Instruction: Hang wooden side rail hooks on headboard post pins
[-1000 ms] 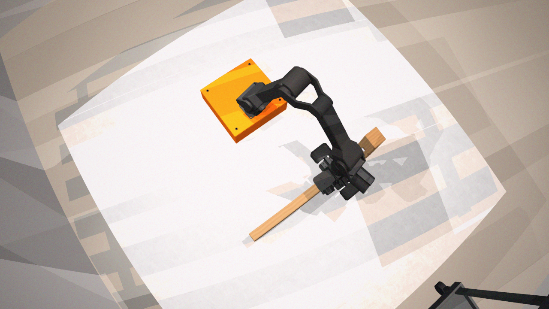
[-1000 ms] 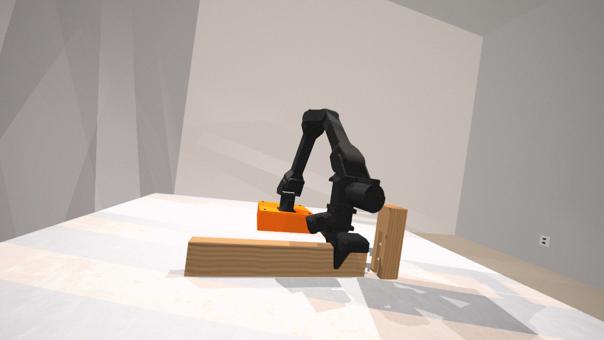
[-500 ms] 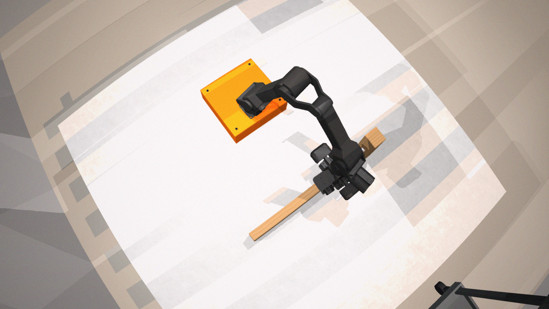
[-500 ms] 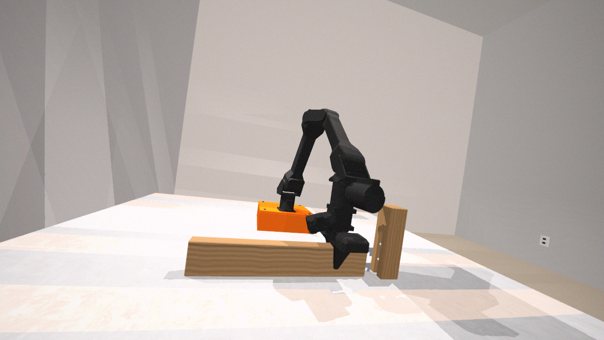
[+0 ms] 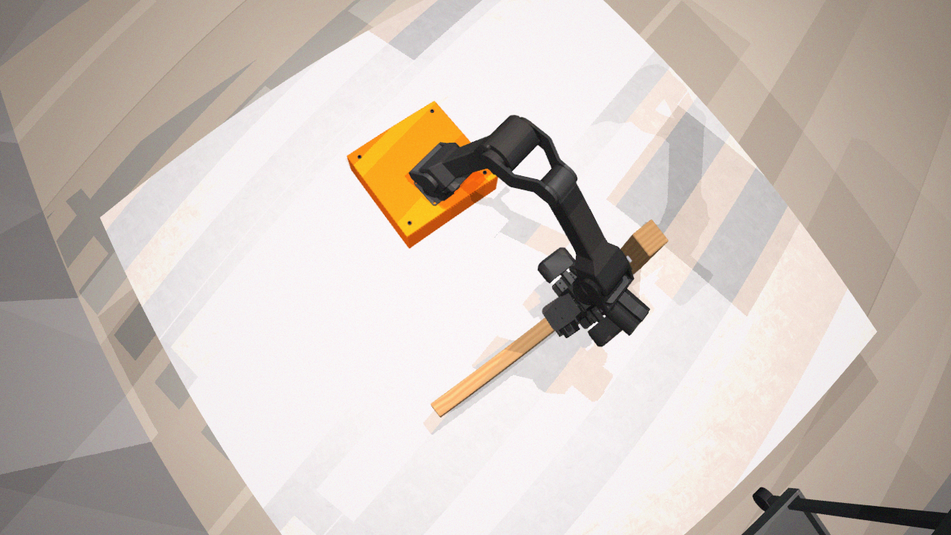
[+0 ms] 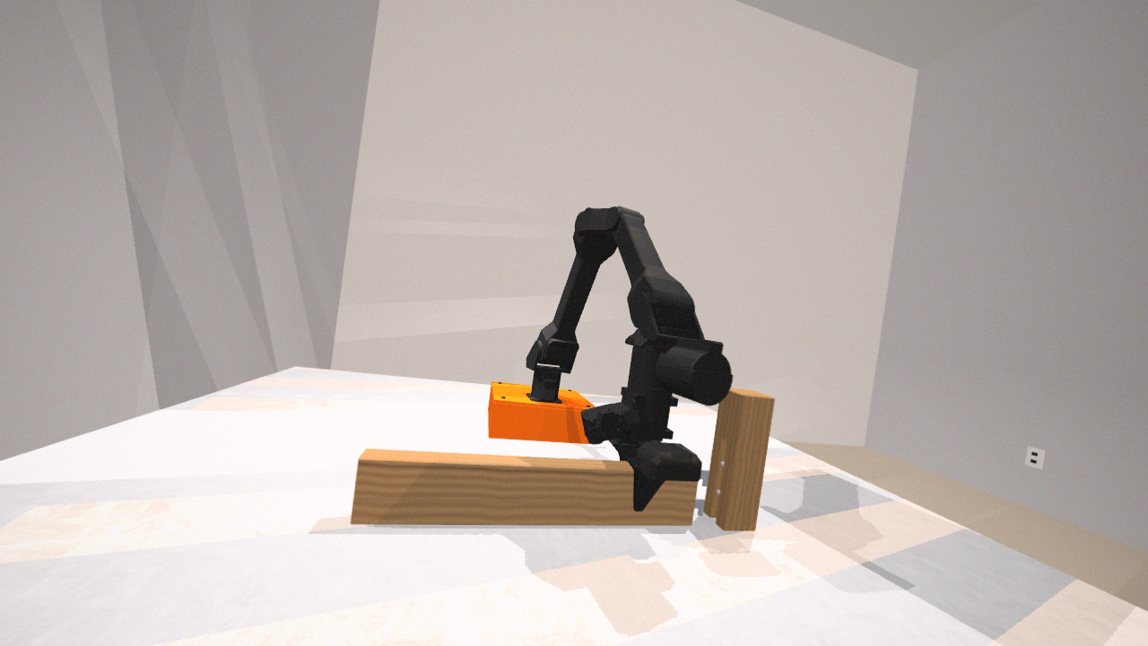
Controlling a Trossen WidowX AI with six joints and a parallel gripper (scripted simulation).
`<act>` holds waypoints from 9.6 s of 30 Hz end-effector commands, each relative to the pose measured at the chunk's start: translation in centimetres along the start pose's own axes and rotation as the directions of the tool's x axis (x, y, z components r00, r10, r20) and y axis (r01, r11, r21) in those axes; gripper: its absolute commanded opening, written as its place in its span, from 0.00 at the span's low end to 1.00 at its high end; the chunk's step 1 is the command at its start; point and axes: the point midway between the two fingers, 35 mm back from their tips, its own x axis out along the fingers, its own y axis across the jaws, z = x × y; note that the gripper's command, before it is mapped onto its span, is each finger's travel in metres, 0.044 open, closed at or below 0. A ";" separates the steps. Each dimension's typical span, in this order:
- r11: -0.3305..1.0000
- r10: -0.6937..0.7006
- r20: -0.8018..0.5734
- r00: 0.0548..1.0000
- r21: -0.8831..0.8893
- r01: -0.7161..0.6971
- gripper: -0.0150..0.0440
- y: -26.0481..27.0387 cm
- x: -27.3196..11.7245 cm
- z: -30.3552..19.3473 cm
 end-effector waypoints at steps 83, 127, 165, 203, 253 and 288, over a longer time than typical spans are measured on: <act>1.000 -0.001 0.000 1.000 0.015 0.001 0.25 0.0 -1.6 0.0; 1.000 -0.001 0.000 1.000 0.015 0.001 0.25 0.0 -2.3 0.0; 1.000 -0.001 0.000 1.000 0.015 0.001 0.25 0.0 -3.0 0.0; 1.000 -0.001 0.000 1.000 0.015 0.001 0.25 0.2 -3.1 -0.2; 1.000 -0.001 0.000 1.000 0.015 0.001 0.25 0.3 -3.0 -0.7; 1.000 -0.001 -0.001 1.000 0.015 0.001 0.25 0.2 -3.1 -1.1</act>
